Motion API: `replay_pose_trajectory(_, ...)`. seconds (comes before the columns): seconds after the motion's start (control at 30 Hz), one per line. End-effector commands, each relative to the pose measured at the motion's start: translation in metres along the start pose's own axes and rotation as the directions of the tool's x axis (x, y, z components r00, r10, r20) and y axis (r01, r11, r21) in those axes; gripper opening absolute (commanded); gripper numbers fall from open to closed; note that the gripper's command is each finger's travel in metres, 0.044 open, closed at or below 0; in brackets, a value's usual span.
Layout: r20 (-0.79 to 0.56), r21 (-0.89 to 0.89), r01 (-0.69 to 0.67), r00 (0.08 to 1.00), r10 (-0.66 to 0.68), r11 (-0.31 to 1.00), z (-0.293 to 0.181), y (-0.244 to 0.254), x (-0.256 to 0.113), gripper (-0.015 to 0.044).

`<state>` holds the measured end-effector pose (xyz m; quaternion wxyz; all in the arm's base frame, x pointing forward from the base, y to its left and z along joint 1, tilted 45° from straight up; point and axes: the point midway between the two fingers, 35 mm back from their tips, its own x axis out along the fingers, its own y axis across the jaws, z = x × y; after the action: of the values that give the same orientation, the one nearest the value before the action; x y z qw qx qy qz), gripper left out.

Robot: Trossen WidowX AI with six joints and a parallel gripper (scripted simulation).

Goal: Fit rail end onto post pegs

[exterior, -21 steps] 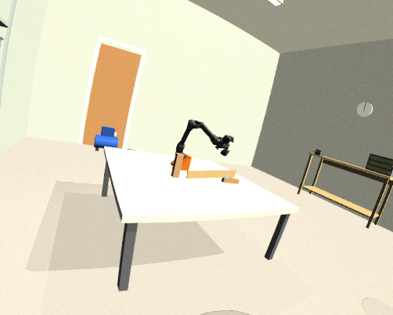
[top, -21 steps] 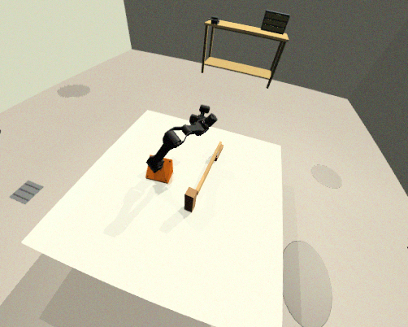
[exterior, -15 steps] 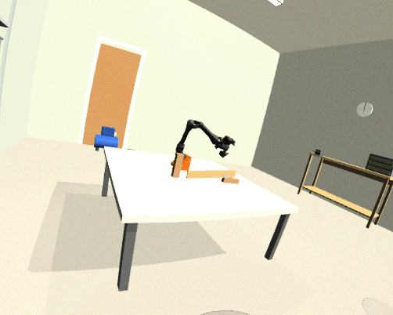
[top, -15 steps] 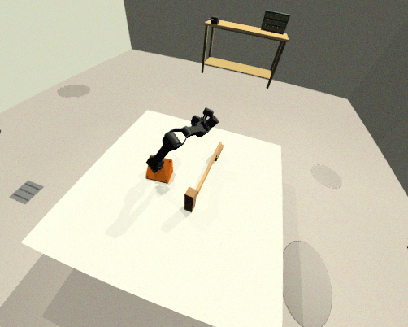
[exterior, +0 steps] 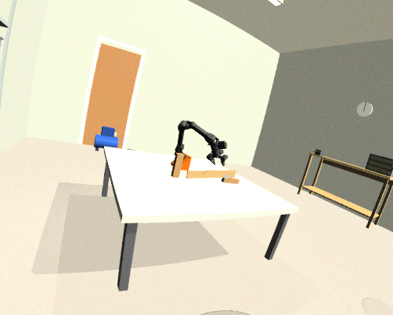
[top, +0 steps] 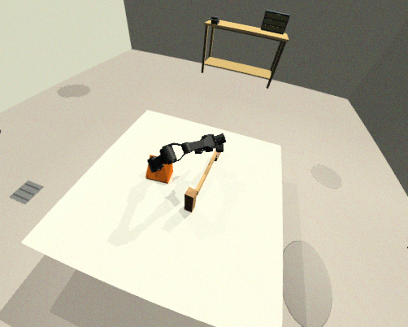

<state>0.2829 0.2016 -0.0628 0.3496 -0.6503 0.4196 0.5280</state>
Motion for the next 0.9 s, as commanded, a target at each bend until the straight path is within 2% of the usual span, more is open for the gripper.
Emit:
replay_pose_trajectory(0.0,-0.197,0.189,-0.027,0.978,0.065,0.982,-0.057,0.010,-0.018,0.0440)
replay_pose_trajectory(0.17,-0.451,0.391,0.023,0.876,0.170,0.920,-0.132,0.032,-0.055,0.0440)
replay_pose_trajectory(0.23,-0.510,0.427,0.051,0.838,0.194,0.903,-0.150,0.037,-0.066,0.0440)
replay_pose_trajectory(0.87,-0.516,0.431,0.055,0.834,0.196,0.901,-0.161,0.039,-0.051,0.0440)
